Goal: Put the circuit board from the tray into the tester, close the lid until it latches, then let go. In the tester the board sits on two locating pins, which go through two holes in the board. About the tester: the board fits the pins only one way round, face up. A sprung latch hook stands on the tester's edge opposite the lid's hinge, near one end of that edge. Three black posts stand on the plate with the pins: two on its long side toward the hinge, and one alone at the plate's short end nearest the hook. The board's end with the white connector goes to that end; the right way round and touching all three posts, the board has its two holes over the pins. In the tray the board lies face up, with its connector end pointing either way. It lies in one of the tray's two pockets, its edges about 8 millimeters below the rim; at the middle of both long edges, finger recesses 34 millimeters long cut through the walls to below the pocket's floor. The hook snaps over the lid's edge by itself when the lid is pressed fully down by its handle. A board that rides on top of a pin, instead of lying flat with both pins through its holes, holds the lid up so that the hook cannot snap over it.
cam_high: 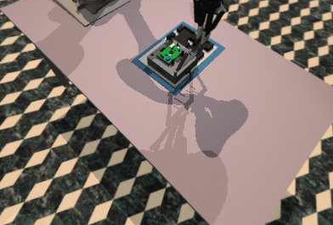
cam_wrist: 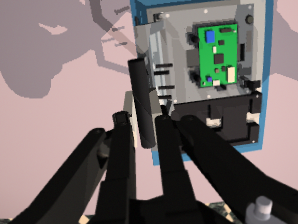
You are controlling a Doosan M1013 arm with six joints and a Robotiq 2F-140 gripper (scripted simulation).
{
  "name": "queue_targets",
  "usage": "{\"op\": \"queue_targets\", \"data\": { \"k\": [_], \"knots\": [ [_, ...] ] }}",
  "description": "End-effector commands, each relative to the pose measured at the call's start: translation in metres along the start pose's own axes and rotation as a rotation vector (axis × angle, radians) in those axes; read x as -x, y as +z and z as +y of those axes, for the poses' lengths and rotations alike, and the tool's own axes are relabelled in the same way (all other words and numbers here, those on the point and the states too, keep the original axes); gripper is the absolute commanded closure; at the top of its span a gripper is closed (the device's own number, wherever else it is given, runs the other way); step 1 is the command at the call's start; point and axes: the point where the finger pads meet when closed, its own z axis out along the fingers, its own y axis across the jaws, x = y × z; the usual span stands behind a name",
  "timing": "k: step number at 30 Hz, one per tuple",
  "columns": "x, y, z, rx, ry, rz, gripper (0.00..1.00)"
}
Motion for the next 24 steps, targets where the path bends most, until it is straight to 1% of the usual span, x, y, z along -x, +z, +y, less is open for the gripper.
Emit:
{"op": "queue_targets", "data": {
  "k": [1,24],
  "knots": [
    [0.0,-0.0002,0.0009,0.0,0.0,0.0,1.0],
    [0.0,-0.0018,0.0078,0.0,0.0,0.0,1.0]
  ]
}}
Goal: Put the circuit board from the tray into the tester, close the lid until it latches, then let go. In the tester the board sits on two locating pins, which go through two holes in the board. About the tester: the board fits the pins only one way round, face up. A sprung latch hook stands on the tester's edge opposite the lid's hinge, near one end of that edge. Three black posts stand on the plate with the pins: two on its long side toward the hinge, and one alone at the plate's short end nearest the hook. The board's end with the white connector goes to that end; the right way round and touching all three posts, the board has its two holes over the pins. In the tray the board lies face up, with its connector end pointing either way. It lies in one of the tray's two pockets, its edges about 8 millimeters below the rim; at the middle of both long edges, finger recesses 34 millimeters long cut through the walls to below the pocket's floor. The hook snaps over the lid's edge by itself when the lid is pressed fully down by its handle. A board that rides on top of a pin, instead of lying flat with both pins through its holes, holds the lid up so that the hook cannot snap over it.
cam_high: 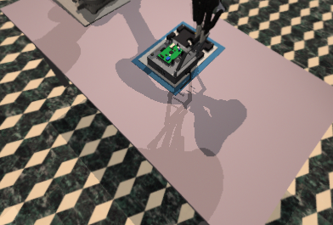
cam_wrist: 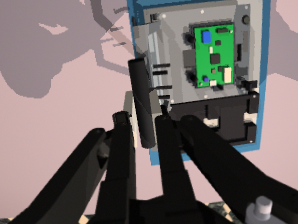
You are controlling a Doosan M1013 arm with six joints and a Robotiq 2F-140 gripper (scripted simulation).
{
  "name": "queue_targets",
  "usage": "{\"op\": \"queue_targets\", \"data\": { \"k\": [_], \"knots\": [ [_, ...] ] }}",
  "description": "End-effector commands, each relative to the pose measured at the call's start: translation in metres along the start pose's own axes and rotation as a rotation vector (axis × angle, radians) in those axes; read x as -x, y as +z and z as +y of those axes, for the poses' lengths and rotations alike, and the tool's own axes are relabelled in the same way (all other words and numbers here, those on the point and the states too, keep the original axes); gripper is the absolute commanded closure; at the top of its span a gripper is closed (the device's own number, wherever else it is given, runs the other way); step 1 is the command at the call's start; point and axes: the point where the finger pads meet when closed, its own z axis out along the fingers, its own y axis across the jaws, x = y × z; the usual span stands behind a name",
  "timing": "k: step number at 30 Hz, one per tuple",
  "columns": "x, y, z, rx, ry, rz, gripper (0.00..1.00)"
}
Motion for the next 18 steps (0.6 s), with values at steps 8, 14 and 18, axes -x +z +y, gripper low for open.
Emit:
{"op": "queue_targets", "data": {
  "k": [8,14,18],
  "knots": [
    [0.0,-0.001,0.006,0.001,0.0,0.0,1.0],
    [0.0,-0.002,0.009,0.001,0.0,0.0,1.0],
    [0.0,-0.002,0.012,0.001,0.0,0.0,1.0]
  ]
}}
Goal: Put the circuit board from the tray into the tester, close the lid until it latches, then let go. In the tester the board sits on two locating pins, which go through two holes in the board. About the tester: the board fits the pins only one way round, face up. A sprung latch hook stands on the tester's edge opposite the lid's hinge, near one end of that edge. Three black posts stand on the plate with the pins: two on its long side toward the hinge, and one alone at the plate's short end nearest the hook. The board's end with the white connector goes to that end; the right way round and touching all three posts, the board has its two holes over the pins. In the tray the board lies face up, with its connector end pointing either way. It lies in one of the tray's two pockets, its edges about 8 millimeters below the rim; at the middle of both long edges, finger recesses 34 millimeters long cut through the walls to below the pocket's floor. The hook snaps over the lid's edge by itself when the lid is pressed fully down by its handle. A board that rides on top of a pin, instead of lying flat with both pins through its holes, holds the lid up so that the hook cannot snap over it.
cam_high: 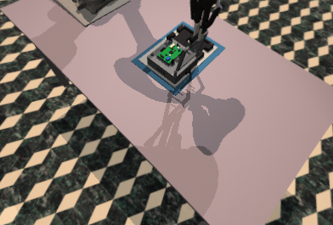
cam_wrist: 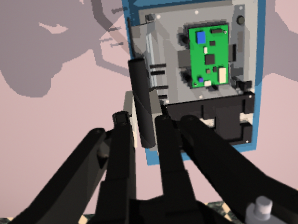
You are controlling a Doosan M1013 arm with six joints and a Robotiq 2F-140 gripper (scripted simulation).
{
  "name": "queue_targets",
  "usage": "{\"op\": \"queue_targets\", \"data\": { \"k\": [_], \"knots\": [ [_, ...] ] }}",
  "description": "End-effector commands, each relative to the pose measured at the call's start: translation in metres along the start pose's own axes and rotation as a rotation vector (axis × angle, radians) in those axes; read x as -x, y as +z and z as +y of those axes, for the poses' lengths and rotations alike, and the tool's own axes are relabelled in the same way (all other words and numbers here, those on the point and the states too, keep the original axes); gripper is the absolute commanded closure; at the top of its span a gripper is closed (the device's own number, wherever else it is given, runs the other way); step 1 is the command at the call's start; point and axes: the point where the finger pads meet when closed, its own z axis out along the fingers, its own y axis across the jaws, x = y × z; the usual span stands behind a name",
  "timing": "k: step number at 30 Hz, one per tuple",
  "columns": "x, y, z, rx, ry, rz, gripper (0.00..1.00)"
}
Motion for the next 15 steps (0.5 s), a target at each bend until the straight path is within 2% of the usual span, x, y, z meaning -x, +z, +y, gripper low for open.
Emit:
{"op": "queue_targets", "data": {
  "k": [1,15],
  "knots": [
    [0.0,0.0,0.003,0.002,0.0,0.0,1.0],
    [0.0,-0.001,0.015,0.002,0.0,0.0,1.0]
  ]
}}
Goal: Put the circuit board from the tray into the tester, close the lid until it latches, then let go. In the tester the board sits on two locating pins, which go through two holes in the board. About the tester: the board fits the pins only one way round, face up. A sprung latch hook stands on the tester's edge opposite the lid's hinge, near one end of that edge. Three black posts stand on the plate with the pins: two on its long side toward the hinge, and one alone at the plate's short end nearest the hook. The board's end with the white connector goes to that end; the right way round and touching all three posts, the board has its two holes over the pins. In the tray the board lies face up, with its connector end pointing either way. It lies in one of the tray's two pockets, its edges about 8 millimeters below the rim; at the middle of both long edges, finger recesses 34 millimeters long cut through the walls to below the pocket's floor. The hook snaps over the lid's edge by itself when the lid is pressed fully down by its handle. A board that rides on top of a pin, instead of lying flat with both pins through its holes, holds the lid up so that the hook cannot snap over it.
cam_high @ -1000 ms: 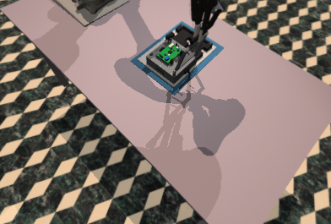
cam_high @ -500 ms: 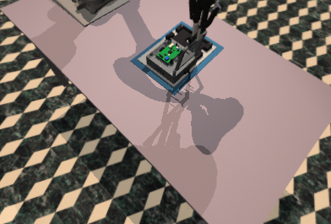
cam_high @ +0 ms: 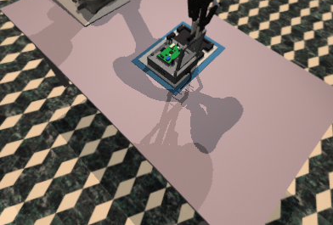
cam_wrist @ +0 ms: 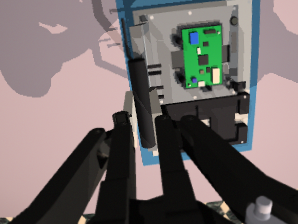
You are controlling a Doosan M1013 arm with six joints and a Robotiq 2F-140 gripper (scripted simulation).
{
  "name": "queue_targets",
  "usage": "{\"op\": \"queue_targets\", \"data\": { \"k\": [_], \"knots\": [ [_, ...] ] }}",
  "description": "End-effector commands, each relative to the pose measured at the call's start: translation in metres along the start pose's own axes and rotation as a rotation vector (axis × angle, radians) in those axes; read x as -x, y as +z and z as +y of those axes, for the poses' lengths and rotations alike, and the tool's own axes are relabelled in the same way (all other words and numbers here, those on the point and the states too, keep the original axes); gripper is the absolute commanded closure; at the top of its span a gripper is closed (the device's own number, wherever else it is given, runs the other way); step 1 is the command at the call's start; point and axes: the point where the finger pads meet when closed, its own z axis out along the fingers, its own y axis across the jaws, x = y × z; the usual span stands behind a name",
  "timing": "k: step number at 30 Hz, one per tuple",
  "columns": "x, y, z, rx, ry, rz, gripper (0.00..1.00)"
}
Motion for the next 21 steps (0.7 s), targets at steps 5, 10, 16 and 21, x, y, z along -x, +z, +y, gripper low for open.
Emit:
{"op": "queue_targets", "data": {
  "k": [5,10,16,21],
  "knots": [
    [0.0,0.0,0.008,0.001,0.0,0.0,1.0],
    [0.0,0.0,0.015,0.001,0.0,0.0,1.0],
    [0.0,0.0,0.02,0.001,0.0,0.0,1.0],
    [0.0,0.0,0.027,0.001,0.0,0.0,1.0]
  ]
}}
